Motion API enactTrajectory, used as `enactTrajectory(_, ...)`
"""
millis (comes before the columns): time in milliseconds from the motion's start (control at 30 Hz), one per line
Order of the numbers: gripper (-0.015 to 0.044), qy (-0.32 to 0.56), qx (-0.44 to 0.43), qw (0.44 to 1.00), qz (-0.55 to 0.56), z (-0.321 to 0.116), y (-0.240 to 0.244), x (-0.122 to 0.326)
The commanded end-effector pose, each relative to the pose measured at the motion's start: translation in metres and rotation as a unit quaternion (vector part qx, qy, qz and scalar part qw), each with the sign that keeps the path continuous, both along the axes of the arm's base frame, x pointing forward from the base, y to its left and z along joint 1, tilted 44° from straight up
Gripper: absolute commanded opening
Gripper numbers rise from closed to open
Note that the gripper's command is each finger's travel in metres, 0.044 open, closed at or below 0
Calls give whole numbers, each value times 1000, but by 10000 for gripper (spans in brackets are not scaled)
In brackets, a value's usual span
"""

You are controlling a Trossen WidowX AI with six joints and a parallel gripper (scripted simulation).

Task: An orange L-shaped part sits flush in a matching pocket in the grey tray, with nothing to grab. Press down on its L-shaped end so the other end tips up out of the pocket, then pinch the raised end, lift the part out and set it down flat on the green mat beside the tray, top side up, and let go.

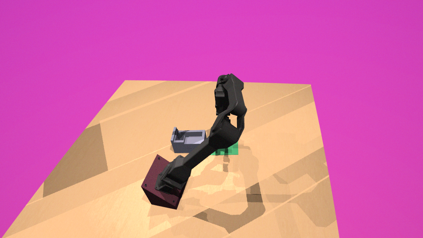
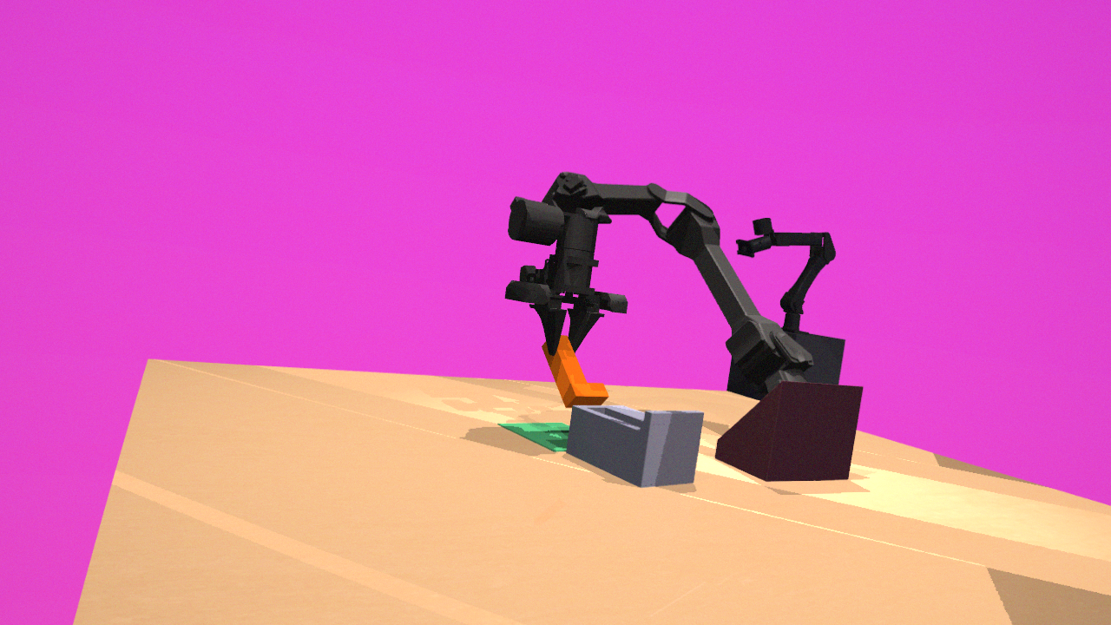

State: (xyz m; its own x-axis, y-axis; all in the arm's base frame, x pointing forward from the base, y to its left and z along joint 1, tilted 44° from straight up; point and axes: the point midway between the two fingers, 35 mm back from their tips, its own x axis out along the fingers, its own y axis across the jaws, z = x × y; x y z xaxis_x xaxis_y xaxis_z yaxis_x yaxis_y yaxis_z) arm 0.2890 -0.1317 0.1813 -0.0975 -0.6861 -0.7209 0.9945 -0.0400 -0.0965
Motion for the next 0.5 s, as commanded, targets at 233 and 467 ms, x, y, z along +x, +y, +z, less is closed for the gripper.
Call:
enactTrajectory(233,0,3,-2,1000,-1,-13,-14,-3)
enactTrajectory(467,0,3,-3,1000,-1,-21,-22,-5)
